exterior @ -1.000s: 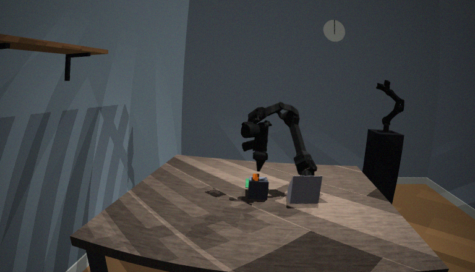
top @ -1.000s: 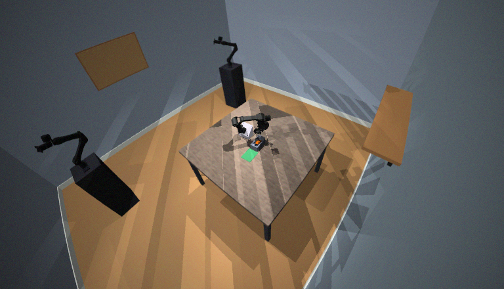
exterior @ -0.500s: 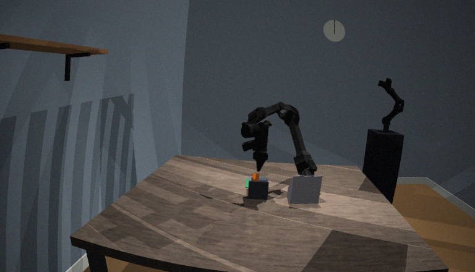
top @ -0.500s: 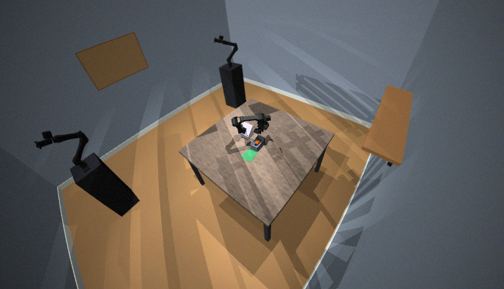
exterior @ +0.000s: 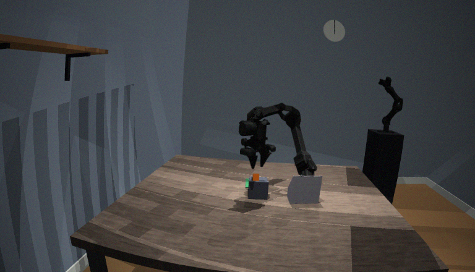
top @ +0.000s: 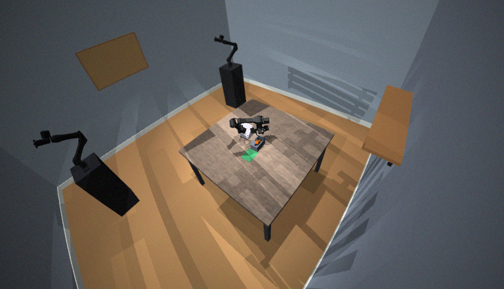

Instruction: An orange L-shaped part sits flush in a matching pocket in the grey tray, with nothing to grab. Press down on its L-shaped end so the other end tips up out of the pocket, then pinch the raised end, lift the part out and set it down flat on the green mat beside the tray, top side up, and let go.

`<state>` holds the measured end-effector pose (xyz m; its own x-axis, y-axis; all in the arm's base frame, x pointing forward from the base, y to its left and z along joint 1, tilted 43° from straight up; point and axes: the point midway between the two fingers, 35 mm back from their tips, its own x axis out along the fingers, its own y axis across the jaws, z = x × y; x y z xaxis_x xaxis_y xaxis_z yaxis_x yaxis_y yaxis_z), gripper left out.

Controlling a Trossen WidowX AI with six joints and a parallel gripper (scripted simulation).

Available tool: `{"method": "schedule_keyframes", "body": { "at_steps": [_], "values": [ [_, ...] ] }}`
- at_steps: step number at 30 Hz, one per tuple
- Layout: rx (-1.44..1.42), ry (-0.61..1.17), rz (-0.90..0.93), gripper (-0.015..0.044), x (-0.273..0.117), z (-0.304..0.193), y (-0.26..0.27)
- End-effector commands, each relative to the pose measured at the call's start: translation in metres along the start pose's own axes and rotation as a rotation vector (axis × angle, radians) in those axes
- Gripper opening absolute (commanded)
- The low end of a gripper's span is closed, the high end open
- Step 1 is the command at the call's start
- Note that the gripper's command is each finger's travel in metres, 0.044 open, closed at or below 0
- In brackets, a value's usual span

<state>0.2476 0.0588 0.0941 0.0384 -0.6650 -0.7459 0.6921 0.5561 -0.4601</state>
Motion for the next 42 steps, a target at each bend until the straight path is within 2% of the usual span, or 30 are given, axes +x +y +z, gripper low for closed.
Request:
{"method": "schedule_keyframes", "body": {
  "at_steps": [1,3,5,13,21,42],
  "values": [
    [0.546,-0.007,-0.007,0.028,-0.002,0.022,-0.019],
    [0.739,-0.008,-0.01,0.028,-0.002,0.029,-0.026],
    [0.808,-0.009,-0.011,0.028,-0.002,0.032,-0.028],
    [0.808,-0.009,-0.011,0.028,-0.001,0.032,-0.028],
    [0.808,-0.01,-0.011,0.028,0.028,0.032,-0.029],
    [0.809,-0.009,-0.01,0.028,0.057,0.033,-0.028]
  ]
}}
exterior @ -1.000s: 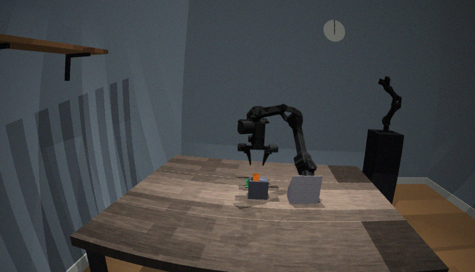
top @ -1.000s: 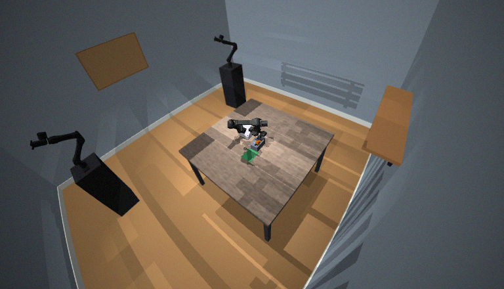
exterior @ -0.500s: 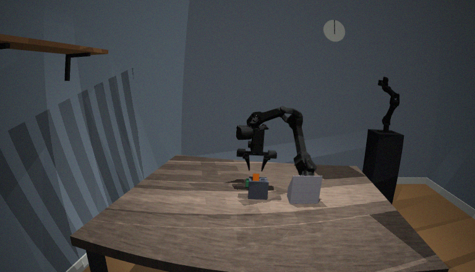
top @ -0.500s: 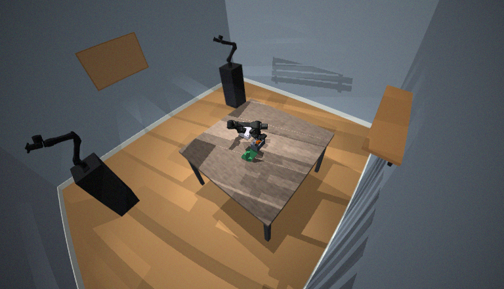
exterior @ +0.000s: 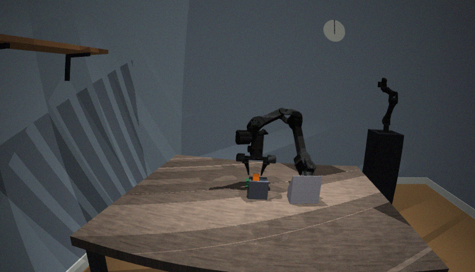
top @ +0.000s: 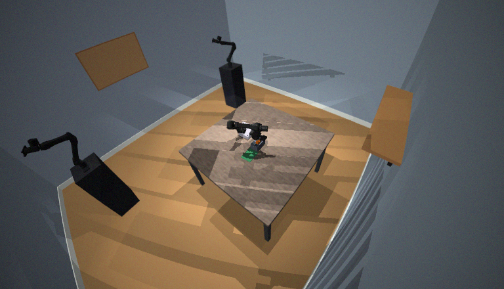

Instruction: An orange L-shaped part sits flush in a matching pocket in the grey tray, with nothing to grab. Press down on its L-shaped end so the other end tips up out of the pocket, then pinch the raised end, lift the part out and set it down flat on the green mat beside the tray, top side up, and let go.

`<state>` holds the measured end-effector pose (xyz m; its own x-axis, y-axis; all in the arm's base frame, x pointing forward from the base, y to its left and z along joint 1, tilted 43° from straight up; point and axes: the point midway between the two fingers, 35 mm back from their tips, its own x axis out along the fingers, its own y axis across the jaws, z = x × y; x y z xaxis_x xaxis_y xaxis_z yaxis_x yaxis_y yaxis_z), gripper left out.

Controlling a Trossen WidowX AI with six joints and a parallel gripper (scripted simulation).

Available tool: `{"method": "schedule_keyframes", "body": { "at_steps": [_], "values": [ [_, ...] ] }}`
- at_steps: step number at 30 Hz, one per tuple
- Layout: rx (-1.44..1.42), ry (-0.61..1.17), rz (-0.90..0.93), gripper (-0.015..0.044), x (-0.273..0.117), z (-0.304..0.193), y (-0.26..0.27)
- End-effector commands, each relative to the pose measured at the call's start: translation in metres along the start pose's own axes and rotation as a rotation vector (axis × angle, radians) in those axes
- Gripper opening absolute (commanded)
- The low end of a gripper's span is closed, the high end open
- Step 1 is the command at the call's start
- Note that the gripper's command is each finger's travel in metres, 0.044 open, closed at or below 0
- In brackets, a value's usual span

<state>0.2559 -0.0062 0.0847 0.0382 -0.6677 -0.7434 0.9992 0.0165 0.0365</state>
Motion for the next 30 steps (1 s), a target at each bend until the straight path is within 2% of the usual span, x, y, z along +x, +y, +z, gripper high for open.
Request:
{"method": "schedule_keyframes", "body": {
  "at_steps": [1,15,18,30],
  "values": [
    [-0.009,-0.009,-0.005,0.028,0.008,0.001,-0.002],
    [-0.009,-0.011,-0.005,0.028,0.026,0.002,-0.004],
    [0.001,-0.003,-0.001,0.0201,0.023,0.001,-0.001],
    [0.001,-0.003,-0.001,0.0121,0.023,0.001,-0.001]
  ]
}}
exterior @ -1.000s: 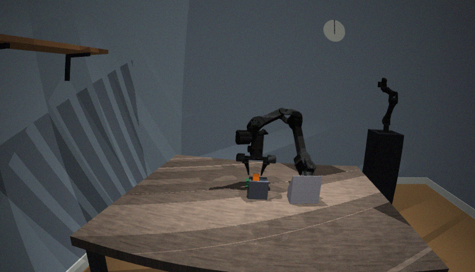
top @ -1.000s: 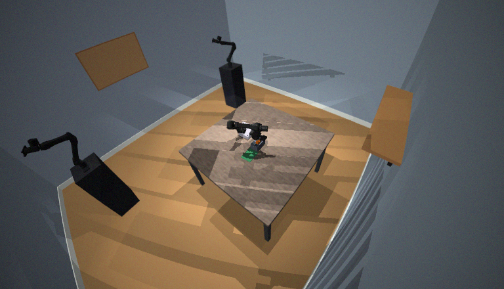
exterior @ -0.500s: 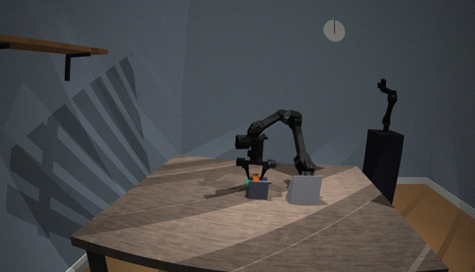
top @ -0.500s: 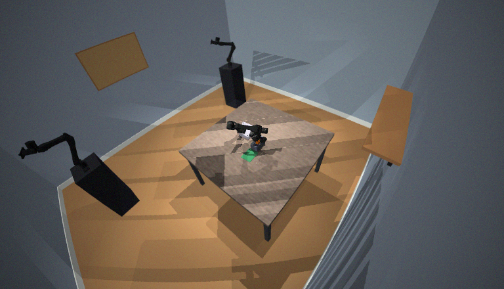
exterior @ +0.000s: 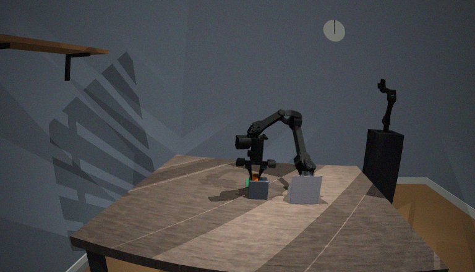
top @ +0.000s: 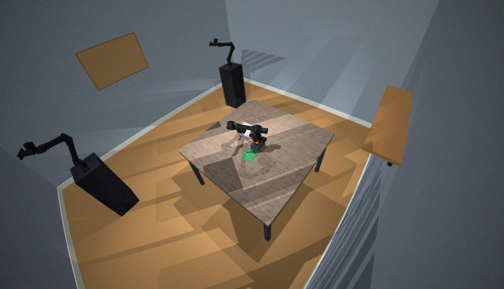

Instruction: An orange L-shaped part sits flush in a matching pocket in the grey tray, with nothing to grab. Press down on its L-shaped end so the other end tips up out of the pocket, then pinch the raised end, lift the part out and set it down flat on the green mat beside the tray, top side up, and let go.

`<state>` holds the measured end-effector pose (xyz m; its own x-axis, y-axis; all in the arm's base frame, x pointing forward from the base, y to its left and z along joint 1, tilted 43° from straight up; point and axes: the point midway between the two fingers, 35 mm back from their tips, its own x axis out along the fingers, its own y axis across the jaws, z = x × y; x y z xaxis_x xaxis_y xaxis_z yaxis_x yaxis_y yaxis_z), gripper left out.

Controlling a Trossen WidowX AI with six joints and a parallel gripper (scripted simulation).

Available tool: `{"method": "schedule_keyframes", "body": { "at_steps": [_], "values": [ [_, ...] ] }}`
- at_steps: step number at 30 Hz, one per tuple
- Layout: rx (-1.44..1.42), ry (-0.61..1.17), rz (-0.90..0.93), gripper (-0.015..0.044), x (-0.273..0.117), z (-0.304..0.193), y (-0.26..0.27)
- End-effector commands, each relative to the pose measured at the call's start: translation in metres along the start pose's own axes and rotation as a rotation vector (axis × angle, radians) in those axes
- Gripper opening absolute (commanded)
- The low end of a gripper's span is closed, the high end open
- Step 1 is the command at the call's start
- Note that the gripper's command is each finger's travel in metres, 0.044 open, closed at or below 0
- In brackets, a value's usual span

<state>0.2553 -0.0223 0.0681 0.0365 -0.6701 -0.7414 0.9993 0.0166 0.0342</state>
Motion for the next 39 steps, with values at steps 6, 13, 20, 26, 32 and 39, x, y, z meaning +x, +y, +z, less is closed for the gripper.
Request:
{"method": "schedule_keyframes", "body": {
  "at_steps": [6,13,20,26,32,39],
  "values": [
    [0.002,0.0,0.0,0.0003,0.0,0.0,0.0],
    [0.001,0.0,0.0,0.0,-0.003,0.0,0.0],
    [-0.003,-0.003,-0.002,0.0,-0.013,0.0,-0.001],
    [-0.005,-0.004,-0.003,0.0,-0.022,0.0,-0.001],
    [-0.006,-0.005,-0.003,0.0,-0.031,0.0,-0.001],
    [-0.007,-0.005,-0.004,0.0,-0.043,0.0,-0.002]
  ]
}}
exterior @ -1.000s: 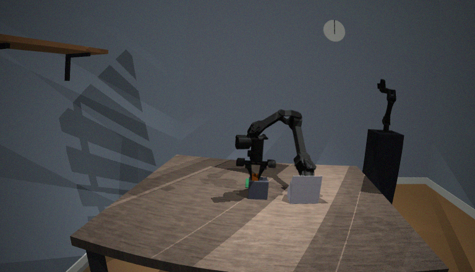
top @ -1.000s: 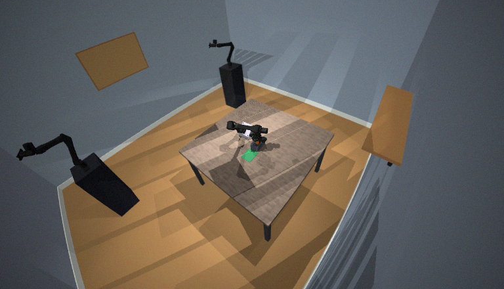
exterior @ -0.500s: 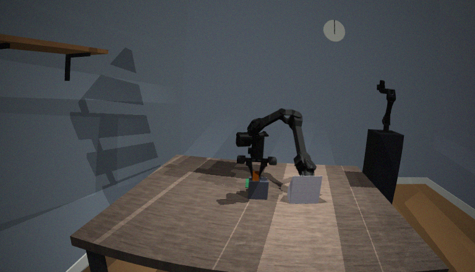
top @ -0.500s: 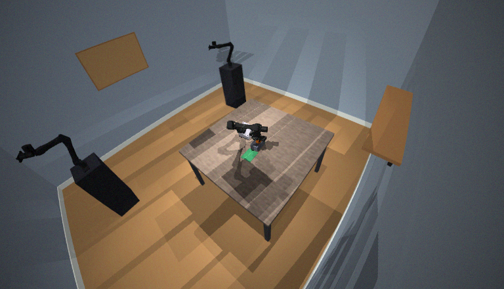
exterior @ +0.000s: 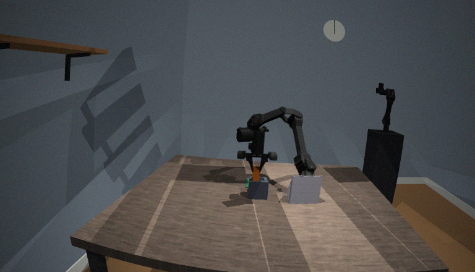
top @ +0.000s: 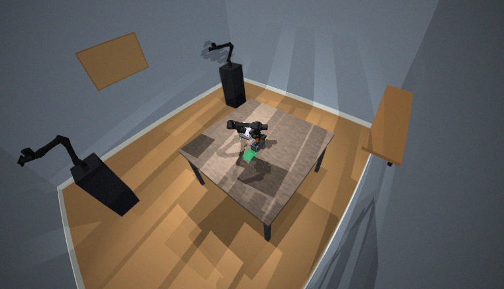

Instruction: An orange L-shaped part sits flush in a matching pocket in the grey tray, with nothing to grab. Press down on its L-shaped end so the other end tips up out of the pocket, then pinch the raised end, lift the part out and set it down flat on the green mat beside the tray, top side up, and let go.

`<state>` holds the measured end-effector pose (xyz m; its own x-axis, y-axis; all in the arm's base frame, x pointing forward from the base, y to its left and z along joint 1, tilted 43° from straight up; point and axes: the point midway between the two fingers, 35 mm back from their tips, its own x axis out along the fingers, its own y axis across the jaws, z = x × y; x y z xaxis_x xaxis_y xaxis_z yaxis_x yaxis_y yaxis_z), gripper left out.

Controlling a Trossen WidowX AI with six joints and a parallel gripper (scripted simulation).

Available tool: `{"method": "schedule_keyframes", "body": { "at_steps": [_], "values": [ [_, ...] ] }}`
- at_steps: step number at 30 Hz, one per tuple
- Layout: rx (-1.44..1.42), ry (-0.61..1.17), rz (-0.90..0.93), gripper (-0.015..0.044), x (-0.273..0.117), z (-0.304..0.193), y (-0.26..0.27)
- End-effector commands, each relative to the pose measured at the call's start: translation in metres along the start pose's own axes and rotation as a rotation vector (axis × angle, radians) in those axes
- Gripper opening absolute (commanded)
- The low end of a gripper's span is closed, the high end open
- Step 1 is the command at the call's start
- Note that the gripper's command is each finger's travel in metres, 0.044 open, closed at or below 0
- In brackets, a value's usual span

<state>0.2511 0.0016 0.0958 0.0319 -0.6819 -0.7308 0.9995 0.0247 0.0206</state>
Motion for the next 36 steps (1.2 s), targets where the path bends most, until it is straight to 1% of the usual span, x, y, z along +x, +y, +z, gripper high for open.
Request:
{"method": "schedule_keyframes", "body": {
  "at_steps": [1,27,36],
  "values": [
    [0.008,0.011,0.001,0.0,-0.007,-0.001,0.001],
    [0.007,0.011,0.0,0.0,-0.047,-0.001,0.001],
    [0.007,0.011,0.0,0.0,-0.05,0.0,0.001]
  ]
}}
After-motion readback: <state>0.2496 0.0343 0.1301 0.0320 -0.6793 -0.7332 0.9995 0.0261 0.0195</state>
